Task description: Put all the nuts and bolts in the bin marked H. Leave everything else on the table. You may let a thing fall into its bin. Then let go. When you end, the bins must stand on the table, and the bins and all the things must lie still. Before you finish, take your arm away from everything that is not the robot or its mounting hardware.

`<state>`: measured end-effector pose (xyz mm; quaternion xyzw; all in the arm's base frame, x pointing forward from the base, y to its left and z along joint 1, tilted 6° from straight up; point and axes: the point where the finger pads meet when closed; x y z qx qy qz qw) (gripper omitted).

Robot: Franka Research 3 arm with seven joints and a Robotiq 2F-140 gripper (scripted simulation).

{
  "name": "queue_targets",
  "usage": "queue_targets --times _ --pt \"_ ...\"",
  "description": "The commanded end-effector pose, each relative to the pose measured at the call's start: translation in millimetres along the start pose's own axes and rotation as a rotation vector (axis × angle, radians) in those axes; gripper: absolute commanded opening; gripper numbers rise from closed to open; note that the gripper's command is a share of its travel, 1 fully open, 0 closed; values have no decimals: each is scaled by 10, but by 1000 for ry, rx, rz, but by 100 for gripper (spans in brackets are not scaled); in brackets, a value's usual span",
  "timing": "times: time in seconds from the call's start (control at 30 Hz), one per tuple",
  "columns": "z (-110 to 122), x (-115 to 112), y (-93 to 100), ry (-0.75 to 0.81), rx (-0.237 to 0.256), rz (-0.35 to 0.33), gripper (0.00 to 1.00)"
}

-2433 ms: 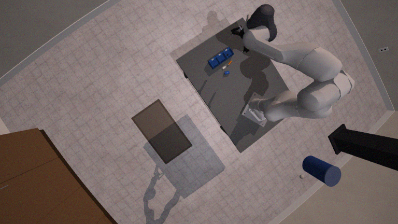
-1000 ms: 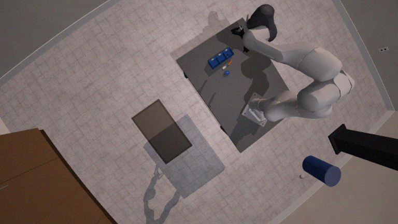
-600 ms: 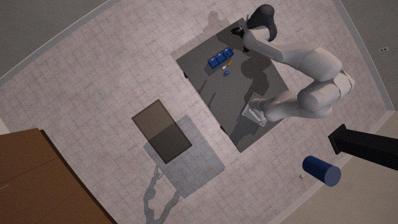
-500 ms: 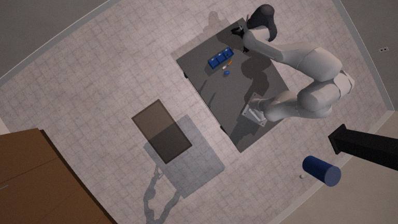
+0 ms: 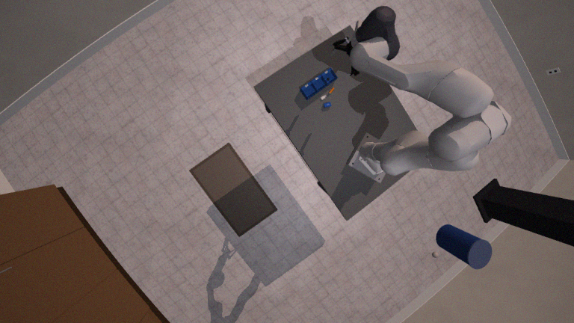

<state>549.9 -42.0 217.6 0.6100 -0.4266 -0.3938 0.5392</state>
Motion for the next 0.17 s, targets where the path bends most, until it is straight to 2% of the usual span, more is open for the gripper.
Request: queue_targets --times 0.0,0.13 --pt "8 29 15 -8 0 3 100" --pt "8 29 15 -8 0 3 100"
Point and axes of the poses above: the point where the finger pads meet when closed, its own y axis back along the fingers, its own z axis across the jaws, x = y × z, and after that the axes turned 15 degrees about y, right-handed
